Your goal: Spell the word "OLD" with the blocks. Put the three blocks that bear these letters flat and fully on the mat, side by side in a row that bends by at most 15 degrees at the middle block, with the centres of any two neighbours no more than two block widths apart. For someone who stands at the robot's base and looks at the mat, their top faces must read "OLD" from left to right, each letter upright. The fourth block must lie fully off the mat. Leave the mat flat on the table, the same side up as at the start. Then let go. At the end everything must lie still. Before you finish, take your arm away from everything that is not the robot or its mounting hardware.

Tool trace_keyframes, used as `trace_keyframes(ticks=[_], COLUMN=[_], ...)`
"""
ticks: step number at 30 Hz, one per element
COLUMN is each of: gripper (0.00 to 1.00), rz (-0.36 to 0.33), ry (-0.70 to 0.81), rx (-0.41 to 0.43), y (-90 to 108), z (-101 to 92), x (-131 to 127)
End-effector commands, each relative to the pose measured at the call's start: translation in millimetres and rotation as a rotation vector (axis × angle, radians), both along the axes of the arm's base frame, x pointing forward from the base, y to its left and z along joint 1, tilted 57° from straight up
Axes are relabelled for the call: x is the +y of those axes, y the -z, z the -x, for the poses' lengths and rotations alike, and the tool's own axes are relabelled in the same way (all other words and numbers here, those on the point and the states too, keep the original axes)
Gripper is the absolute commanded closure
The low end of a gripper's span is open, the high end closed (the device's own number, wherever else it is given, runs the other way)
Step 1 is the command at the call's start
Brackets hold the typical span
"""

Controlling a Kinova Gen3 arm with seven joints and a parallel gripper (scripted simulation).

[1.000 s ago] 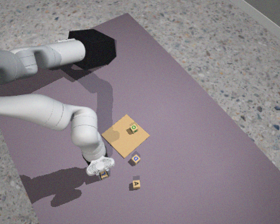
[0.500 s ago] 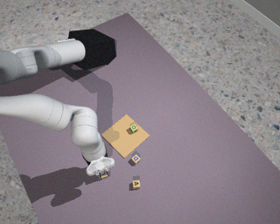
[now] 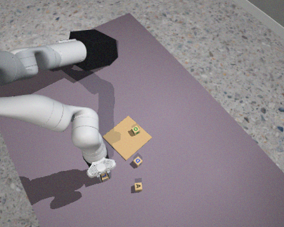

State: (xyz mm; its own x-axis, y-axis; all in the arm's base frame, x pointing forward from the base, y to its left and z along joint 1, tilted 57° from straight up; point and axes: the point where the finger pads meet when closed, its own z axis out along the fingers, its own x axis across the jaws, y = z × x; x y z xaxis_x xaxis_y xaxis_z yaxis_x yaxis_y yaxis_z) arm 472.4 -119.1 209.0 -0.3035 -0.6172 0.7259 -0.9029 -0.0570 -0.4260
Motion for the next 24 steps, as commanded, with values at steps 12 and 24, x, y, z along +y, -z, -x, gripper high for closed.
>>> trace_keyframes(ticks=[12, 24], gripper=[0.51, 0.51], rz=[-0.004, -0.004], ry=[-0.008, -0.008], rx=[-0.004, -0.004], y=[-27.5, -50.3], z=[13.7, 26.9], x=[42.1, 75.0])
